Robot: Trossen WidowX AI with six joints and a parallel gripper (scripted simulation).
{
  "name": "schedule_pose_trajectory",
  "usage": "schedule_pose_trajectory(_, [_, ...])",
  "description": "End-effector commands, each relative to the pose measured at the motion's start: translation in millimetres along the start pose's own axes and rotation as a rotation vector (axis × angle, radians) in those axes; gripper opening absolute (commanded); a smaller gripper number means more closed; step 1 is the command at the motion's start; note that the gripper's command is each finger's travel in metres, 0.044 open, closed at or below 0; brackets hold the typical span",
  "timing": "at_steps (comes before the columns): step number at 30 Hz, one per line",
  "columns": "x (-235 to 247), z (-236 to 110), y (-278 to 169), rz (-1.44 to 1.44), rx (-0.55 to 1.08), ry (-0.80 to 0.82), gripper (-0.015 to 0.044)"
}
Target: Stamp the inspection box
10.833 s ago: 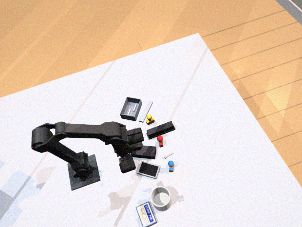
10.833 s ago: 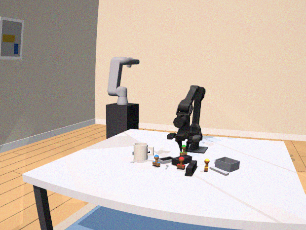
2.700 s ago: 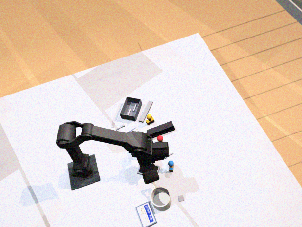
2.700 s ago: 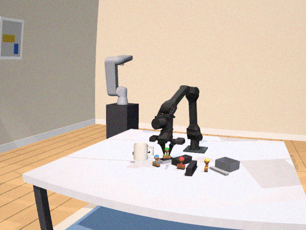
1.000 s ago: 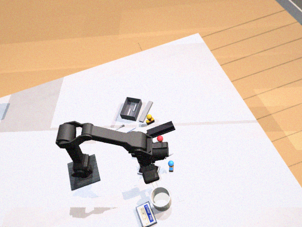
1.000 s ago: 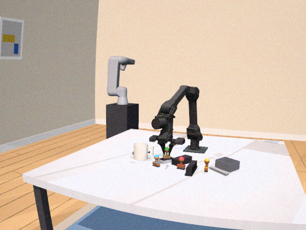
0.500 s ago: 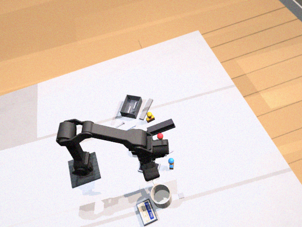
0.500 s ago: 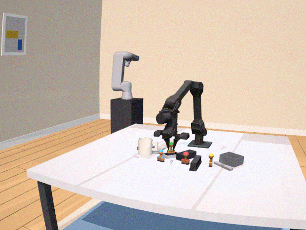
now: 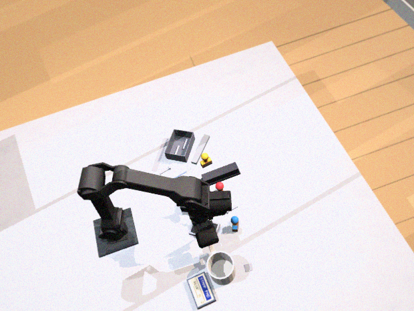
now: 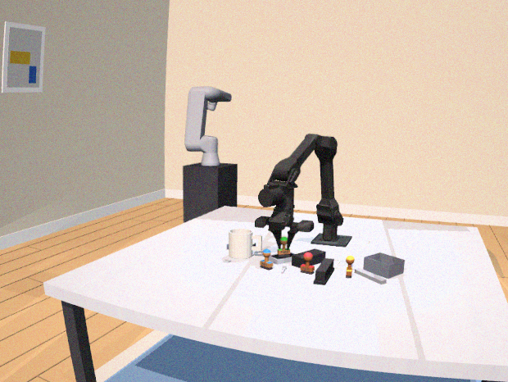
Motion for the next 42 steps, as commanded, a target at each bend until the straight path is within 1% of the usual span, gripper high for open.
schedule_pose_trajectory(1, [0,-2,0,0.000,-0.001,0.002,0.0000])
schedule_pose_trajectory(12, [0,-8,0,0.000,-0.001,0.002,0.0000])
schedule_pose_trajectory(42, [1,-54,1,-0.004,-0.001,0.002,0.0000])
Point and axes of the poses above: the point midway between the two fingers, 35 mm back from their tips, its own z axis out along the fingers, its own x axis across the jaws, y = z × x, the point moved 10 cm from there along -z, back along the fingers, and after that the axes turned 4 degrees about z, right-handed, at the moved point
